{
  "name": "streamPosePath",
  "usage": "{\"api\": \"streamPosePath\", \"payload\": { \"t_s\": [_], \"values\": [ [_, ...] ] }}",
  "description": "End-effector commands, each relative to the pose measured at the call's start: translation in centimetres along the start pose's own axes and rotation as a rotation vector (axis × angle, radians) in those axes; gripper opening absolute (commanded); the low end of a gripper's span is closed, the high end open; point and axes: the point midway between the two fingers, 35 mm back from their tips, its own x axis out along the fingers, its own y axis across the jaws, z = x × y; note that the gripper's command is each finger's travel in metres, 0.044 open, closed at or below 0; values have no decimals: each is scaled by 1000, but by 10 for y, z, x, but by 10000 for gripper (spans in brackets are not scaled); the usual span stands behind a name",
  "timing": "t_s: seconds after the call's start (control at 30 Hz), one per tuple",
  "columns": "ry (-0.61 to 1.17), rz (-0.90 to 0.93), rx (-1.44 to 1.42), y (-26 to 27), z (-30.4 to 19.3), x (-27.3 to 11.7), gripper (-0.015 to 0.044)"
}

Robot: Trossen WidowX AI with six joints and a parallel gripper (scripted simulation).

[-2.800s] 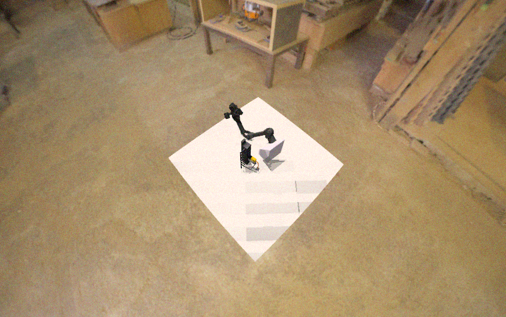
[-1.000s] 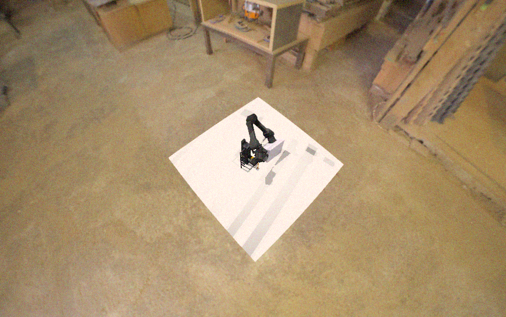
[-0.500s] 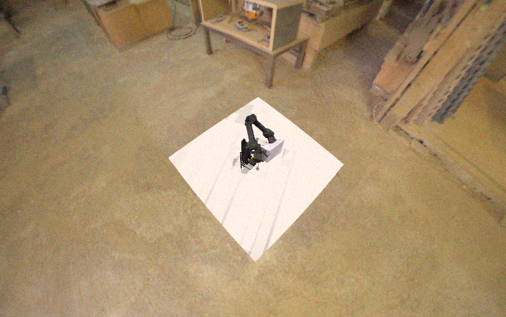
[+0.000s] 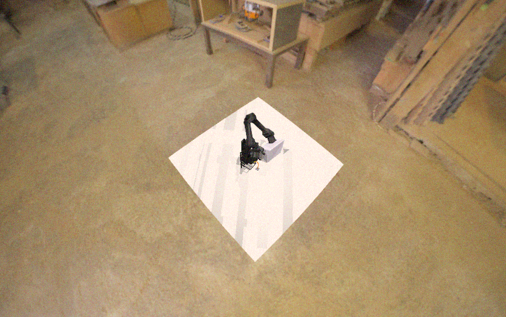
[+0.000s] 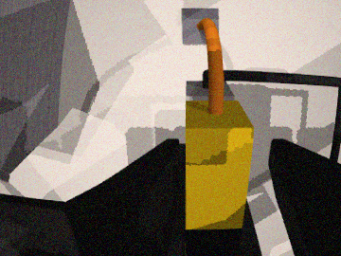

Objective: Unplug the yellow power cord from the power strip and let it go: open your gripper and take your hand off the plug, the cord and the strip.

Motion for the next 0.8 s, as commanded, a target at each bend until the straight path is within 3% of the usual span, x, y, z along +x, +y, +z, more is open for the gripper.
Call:
{"api": "streamPosePath", "payload": {
  "t_s": [0.0,0.5,0.63,0.77],
  "values": [
    [6,5,-8,2,-5,1,160],
    [6,5,-8,2,-5,13,160],
    [3,4,-2,1,-5,11,55],
    [3,4,-2,1,-5,11,28]
  ]
}}
